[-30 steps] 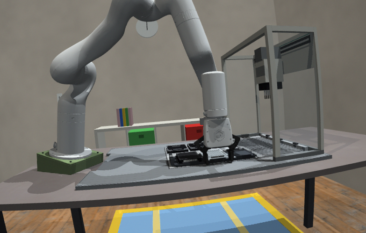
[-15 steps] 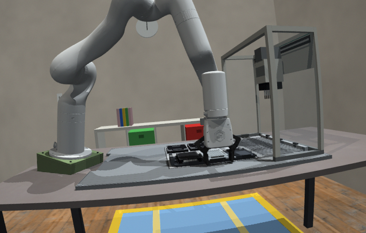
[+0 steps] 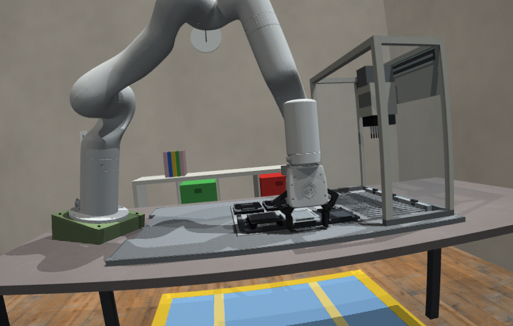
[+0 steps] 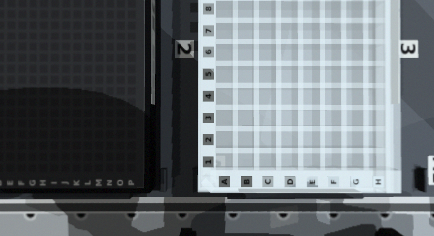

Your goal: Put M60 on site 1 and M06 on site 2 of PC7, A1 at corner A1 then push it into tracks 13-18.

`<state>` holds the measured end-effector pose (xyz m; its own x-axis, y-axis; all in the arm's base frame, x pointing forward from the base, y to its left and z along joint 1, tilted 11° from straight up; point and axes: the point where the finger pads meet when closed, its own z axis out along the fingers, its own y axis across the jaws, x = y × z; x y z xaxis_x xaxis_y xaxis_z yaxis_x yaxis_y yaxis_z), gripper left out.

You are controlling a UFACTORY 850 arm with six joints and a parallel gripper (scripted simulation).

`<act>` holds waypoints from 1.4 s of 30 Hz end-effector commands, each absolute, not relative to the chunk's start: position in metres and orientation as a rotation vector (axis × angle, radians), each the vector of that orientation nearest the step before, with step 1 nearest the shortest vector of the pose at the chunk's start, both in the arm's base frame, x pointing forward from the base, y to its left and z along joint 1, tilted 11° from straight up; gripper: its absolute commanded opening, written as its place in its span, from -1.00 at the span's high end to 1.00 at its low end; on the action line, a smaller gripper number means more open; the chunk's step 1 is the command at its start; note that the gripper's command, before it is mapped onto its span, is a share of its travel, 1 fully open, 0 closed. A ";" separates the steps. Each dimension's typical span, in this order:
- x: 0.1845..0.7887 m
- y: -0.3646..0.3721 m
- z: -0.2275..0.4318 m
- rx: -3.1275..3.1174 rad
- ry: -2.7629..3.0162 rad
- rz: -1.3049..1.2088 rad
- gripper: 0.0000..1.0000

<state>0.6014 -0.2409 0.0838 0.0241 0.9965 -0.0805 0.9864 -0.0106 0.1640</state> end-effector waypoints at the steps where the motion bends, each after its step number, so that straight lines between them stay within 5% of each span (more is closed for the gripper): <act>1: 0.602 -0.245 0.085 2.114 2.078 0.087 -1.00; 42: 0.601 -0.268 0.087 2.114 2.078 0.087 -1.00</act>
